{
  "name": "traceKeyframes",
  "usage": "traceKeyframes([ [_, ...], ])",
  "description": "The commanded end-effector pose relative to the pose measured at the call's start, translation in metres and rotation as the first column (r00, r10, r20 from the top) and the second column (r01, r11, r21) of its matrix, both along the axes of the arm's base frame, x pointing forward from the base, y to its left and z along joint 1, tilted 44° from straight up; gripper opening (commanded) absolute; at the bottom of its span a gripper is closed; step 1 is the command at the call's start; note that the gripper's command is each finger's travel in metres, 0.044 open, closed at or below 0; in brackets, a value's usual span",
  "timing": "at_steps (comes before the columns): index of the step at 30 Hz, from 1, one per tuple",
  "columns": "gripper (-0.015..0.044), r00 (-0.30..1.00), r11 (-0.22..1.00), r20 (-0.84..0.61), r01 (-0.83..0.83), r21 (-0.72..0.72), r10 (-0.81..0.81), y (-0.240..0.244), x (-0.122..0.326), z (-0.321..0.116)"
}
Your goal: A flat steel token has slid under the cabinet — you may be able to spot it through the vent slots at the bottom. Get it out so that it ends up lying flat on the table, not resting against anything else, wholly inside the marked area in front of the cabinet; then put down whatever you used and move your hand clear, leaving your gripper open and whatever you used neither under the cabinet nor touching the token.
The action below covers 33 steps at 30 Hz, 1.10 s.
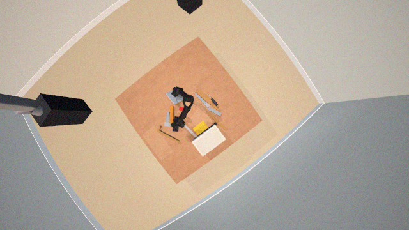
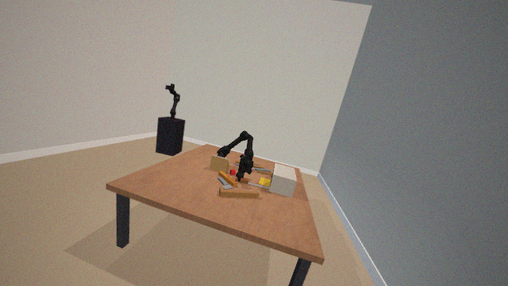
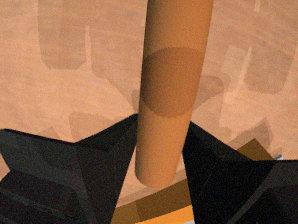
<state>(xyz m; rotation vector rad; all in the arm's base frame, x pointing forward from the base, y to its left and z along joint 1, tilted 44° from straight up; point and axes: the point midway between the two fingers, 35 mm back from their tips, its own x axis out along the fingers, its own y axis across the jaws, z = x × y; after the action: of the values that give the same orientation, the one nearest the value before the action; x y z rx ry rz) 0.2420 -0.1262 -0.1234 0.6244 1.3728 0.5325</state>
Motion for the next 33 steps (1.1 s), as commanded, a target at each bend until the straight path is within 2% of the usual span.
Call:
traceKeyframes([
  [1, 0.0000, 1.000, 1.000, 0.006, 0.000, -0.002, 0.000, -0.001, 0.008, 0.001],
  [33, 0.0000, 1.000, 1.000, 0.011, -0.003, -0.002, 0.003, -0.005, 0.050, 0.005],
])
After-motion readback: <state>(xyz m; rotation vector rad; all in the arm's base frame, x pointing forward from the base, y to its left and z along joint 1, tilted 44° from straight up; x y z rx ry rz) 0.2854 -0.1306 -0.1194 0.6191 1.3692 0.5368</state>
